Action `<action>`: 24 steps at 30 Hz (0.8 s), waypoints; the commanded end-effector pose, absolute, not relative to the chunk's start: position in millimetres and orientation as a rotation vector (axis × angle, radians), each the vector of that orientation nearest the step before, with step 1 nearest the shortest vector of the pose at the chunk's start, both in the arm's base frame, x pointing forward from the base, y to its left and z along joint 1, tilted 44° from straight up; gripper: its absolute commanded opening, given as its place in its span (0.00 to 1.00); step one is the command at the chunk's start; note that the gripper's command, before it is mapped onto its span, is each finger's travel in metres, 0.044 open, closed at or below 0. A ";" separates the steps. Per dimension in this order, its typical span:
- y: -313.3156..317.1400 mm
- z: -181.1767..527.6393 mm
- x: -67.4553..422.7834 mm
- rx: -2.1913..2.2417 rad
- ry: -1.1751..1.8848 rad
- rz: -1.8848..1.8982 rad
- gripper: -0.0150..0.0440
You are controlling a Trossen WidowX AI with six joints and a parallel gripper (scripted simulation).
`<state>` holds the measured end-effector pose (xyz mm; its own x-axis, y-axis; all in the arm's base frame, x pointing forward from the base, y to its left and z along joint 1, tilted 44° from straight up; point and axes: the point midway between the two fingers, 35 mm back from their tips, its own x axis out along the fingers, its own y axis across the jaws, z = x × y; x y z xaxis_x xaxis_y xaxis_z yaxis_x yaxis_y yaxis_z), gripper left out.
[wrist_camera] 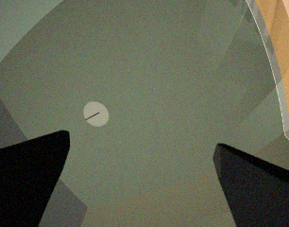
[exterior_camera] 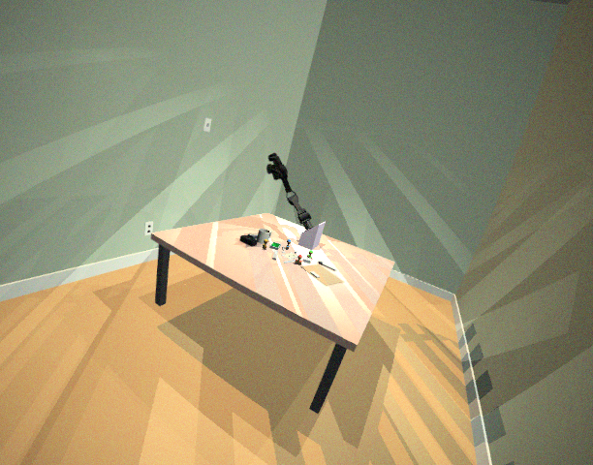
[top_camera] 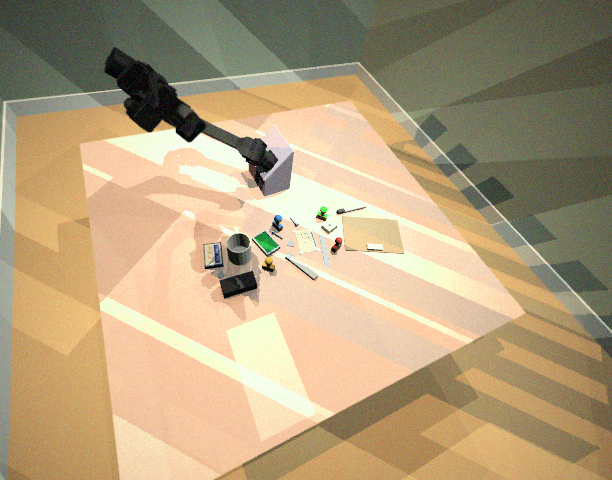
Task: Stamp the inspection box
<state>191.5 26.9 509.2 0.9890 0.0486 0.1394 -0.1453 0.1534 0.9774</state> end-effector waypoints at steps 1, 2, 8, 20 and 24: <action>28.0 507.7 193.8 1.406 -0.075 0.134 0.89; 31.2 503.0 200.5 1.393 -0.057 0.119 0.84; 67.1 437.8 270.4 1.225 0.155 -0.047 0.62; 115.0 252.5 353.7 0.791 0.606 -0.360 0.62; 125.1 181.8 358.0 0.600 0.766 -0.440 0.62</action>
<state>359.3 120.8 227.6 0.7311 -0.1017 -0.6747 0.5390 0.6924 0.4797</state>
